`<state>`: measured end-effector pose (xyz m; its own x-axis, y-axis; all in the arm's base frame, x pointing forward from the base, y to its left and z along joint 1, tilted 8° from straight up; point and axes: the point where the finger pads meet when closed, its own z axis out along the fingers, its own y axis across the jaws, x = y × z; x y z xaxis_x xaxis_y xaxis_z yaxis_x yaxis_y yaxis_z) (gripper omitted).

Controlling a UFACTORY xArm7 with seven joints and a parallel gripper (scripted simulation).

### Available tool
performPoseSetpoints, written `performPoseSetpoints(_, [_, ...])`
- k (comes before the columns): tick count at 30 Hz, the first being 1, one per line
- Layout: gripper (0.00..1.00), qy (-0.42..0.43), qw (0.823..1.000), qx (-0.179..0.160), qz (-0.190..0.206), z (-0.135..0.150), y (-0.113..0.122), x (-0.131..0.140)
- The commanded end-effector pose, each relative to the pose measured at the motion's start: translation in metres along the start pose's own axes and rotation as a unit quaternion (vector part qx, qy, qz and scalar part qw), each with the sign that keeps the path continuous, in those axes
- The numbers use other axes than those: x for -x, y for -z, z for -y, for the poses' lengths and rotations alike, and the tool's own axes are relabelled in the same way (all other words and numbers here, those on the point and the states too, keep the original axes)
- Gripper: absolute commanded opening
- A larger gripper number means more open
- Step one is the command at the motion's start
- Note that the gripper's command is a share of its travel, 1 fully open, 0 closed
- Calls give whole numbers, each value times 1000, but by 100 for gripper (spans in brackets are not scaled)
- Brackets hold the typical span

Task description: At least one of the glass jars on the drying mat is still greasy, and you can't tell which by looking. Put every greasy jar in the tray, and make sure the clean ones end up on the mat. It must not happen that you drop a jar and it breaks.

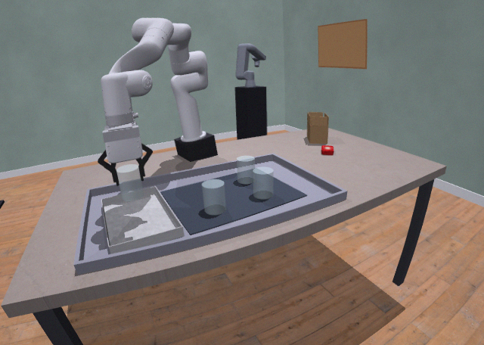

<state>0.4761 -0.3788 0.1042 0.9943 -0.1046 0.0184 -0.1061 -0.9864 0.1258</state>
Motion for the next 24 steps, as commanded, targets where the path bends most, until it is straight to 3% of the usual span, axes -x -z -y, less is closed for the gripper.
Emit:
performPoseSetpoints(1, [0, 0, 1000, 1, -3, -1, -5, -2])
performPoseSetpoints(17, [0, 0, 1000, 1, -3, -1, -44, -2])
performPoseSetpoints(24, [0, 0, 1000, 1, -3, -1, -47, -2])
